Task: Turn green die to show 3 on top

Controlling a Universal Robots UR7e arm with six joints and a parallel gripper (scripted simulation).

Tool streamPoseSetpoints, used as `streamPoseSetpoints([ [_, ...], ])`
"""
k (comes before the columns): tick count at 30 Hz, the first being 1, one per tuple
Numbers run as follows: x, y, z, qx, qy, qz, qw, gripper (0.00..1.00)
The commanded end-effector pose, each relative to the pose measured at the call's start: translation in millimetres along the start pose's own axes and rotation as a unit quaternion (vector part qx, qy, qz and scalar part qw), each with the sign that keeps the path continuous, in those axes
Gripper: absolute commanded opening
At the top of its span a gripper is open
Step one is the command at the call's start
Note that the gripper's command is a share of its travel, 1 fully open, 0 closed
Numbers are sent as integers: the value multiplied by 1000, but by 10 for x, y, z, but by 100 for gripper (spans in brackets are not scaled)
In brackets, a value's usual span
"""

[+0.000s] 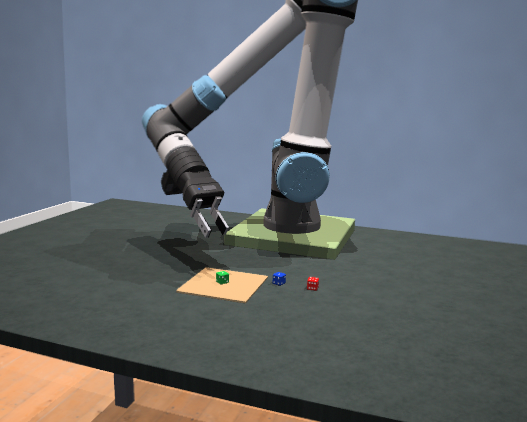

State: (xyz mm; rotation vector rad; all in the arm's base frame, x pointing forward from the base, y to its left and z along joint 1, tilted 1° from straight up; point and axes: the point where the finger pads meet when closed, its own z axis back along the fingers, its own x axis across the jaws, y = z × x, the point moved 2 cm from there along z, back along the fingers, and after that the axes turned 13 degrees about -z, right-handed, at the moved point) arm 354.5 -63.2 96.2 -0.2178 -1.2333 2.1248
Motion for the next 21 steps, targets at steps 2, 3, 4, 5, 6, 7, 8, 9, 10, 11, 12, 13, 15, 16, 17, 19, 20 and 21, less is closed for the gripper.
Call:
streamPoseSetpoints([
  [2, 20, -77, -26, 53, 11, -1, 999, 70],
  [3, 20, -77, -26, 53, 11, -1, 999, 70],
  [4, 24, -96, -32, 65, 14, -1, 998, 70],
  [5, 27, -118, -37, 77, 18, -1, 997, 70],
  [6, 32, -139, -43, 90, 21, -1, 996, 70],
  [7, 39, -157, -53, 105, 23, -1, 994, 70],
  [8, 44, -177, -62, 119, 26, -1, 993, 70],
  [9, 48, -201, -69, 133, 30, -1, 991, 70],
  [10, 52, -229, -76, 147, 35, -1, 988, 70],
  [11, 59, -249, -87, 163, 37, -1, 986, 70],
  [12, 65, -268, -97, 178, 39, -1, 983, 70],
  [13, 66, -270, -98, 180, 40, -1, 983, 70],
  [15, 74, -325, -116, 211, 49, -1, 976, 70],
  [16, 80, -344, -126, 224, 51, -1, 973, 70],
  [17, 81, -346, -127, 226, 52, -1, 973, 70],
  [19, 87, -366, -138, 241, 54, -1, 969, 70],
  [20, 87, -366, -138, 241, 54, -1, 969, 70],
  [21, 92, -389, -149, 256, 58, -1, 965, 70],
])
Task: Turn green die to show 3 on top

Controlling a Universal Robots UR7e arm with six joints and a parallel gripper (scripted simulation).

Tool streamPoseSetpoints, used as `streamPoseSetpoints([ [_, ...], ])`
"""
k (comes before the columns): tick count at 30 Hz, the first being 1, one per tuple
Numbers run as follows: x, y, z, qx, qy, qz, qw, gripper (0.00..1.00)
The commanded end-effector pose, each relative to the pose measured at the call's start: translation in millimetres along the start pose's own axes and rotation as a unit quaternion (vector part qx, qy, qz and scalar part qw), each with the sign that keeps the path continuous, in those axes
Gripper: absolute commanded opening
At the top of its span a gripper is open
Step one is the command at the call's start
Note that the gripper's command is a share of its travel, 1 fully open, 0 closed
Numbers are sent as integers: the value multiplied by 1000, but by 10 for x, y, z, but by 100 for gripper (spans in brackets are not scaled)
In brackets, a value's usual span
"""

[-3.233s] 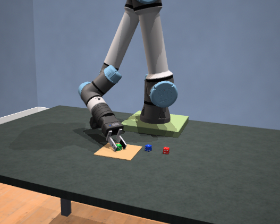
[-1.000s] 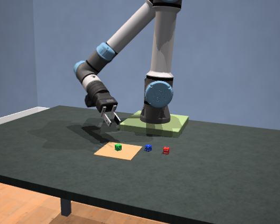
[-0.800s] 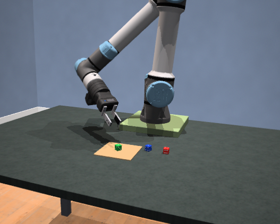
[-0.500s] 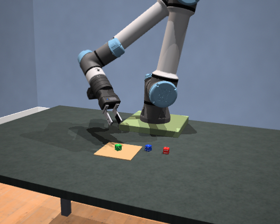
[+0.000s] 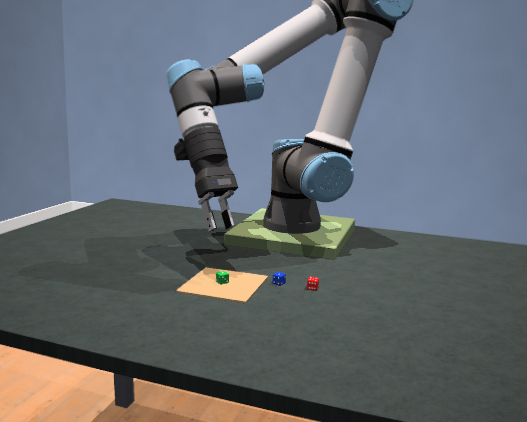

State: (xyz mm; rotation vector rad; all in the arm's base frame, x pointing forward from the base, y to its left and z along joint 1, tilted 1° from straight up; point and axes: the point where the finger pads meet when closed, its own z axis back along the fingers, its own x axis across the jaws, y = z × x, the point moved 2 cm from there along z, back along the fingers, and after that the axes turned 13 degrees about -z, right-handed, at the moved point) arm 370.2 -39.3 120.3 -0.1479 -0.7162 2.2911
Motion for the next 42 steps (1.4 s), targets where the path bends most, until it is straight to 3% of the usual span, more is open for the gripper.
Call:
streamPoseSetpoints([
  [1, 28, -78, -16, 67, 10, -5, 998, 70],
  [8, 61, -230, -20, 161, 31, -5, 986, 70],
  [14, 79, -334, -22, 221, 47, -5, 974, 70],
  [24, 88, -414, -15, 262, 62, -3, 963, 70],
  [33, 89, -428, -13, 268, 65, -2, 961, 70],
  [34, 89, -428, -13, 268, 65, -2, 961, 100],
  [42, 89, -428, -13, 268, 65, -2, 961, 100],
])
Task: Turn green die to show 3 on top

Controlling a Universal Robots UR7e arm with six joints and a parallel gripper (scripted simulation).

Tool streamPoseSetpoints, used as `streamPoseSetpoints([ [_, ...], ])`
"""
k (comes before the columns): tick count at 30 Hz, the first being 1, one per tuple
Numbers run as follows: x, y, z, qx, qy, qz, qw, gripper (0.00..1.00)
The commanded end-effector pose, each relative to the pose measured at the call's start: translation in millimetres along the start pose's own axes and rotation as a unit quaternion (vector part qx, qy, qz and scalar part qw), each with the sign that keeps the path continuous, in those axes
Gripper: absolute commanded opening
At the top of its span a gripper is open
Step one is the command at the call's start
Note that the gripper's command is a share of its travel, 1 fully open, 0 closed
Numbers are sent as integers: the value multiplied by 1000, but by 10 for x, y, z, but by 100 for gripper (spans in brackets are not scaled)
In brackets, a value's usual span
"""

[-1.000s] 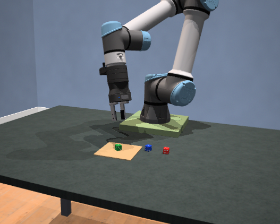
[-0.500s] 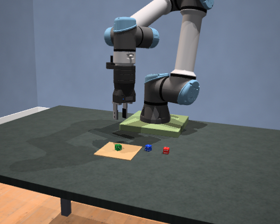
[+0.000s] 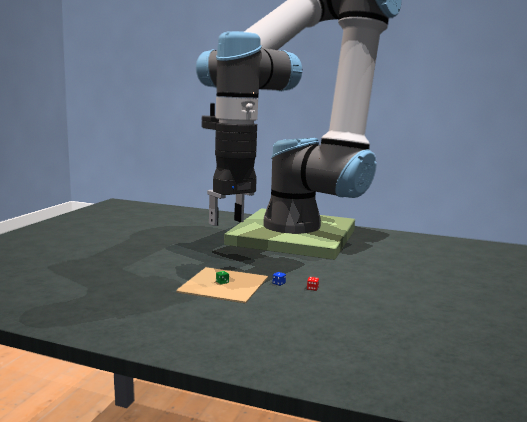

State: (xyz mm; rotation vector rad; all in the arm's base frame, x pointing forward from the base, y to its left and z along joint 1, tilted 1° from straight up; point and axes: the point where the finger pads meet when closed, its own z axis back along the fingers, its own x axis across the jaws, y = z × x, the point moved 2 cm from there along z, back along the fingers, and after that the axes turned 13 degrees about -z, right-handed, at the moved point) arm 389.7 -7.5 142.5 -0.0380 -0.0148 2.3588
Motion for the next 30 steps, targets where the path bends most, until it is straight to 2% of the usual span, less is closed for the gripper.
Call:
streamPoseSetpoints([
  [1, -4, -1, -1, 0, 1, 0, 1000, 100],
  [3, -12, 17, -94, 1, -1, -3, 1000, 100],
  [6, -21, 76, -360, 2, -5, -10, 1000, 100],
  [11, -19, 99, -453, 3, -7, -13, 1000, 100],
  [12, -19, 99, -453, 3, -7, -13, 1000, 70],
  [30, -19, 99, -453, 3, -7, -13, 1000, 70],
])
